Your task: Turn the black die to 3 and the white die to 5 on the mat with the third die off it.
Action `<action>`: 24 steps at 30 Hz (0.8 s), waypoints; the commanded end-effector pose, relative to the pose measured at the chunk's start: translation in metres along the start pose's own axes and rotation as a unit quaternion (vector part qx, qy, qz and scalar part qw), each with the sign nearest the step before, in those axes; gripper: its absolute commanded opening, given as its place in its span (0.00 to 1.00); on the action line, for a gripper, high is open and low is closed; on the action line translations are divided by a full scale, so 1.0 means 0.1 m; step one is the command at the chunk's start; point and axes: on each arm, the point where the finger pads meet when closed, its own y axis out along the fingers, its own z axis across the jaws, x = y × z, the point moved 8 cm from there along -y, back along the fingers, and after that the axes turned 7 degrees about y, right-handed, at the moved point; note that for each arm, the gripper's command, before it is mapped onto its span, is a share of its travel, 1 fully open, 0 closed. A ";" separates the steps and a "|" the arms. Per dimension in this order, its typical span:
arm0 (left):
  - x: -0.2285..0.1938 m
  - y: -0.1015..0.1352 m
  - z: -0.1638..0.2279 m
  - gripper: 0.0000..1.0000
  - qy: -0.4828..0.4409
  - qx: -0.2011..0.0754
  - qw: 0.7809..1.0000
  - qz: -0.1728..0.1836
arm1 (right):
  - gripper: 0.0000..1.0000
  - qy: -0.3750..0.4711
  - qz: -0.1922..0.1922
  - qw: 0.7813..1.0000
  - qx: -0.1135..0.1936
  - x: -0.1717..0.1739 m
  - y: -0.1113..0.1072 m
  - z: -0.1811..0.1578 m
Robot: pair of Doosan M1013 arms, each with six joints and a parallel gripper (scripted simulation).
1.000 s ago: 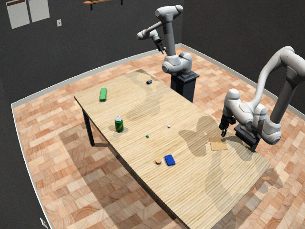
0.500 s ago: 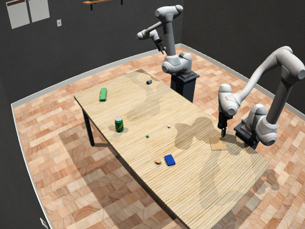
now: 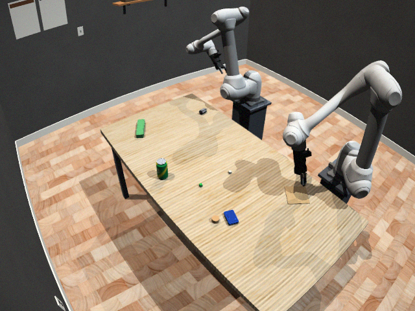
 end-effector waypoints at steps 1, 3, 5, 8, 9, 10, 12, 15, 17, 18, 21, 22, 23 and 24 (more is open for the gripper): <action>0.07 -0.01 0.02 0.34 -0.001 -0.003 1.000 0.023 | 1.00 -0.001 -0.004 1.000 -0.001 0.01 0.00 -0.02; 0.07 -0.01 0.02 0.34 -0.001 -0.003 1.000 0.023 | 1.00 -0.001 -0.004 1.000 -0.001 0.01 0.00 -0.02; 0.08 0.00 0.02 0.34 -0.001 -0.005 1.000 0.030 | 1.00 -0.001 -0.004 1.000 -0.001 0.01 0.00 -0.02; 0.14 0.02 0.02 0.34 0.000 -0.013 0.998 0.064 | 1.00 -0.001 -0.004 1.000 -0.001 0.01 0.00 -0.02; 0.17 0.03 0.02 0.34 0.000 -0.016 0.997 0.080 | 1.00 -0.001 -0.004 1.000 -0.001 0.01 0.00 -0.02; 0.20 0.03 0.03 0.34 0.000 -0.018 0.995 0.097 | 1.00 -0.001 -0.004 1.000 -0.001 0.01 0.00 -0.02; 0.25 0.04 0.04 0.34 0.000 -0.020 0.992 0.128 | 1.00 -0.001 -0.004 1.000 -0.001 0.01 0.00 -0.02; 0.29 0.03 0.04 0.34 -0.001 -0.019 0.989 0.148 | 1.00 -0.001 -0.004 1.000 -0.001 0.01 0.00 -0.02; 0.31 0.04 0.05 0.34 -0.001 -0.019 0.988 0.152 | 1.00 -0.001 -0.004 1.000 -0.001 0.01 0.00 -0.02; 0.32 0.04 0.05 0.34 -0.001 -0.019 0.988 0.152 | 1.00 -0.001 -0.004 1.000 -0.001 0.01 0.00 -0.02; 0.32 0.04 0.05 0.34 -0.001 -0.019 0.988 0.152 | 1.00 -0.001 -0.004 1.000 -0.001 0.01 0.00 -0.02; 0.32 0.04 0.05 0.34 -0.001 -0.019 0.988 0.152 | 1.00 -0.001 -0.004 1.000 -0.001 0.01 0.00 -0.02; 0.32 0.04 0.05 0.34 -0.001 -0.019 0.988 0.152 | 1.00 -0.001 -0.004 1.000 -0.001 0.01 0.00 -0.02; 0.32 0.04 0.05 0.34 -0.001 -0.019 0.988 0.152 | 1.00 -0.001 -0.004 1.000 -0.001 0.01 0.00 -0.02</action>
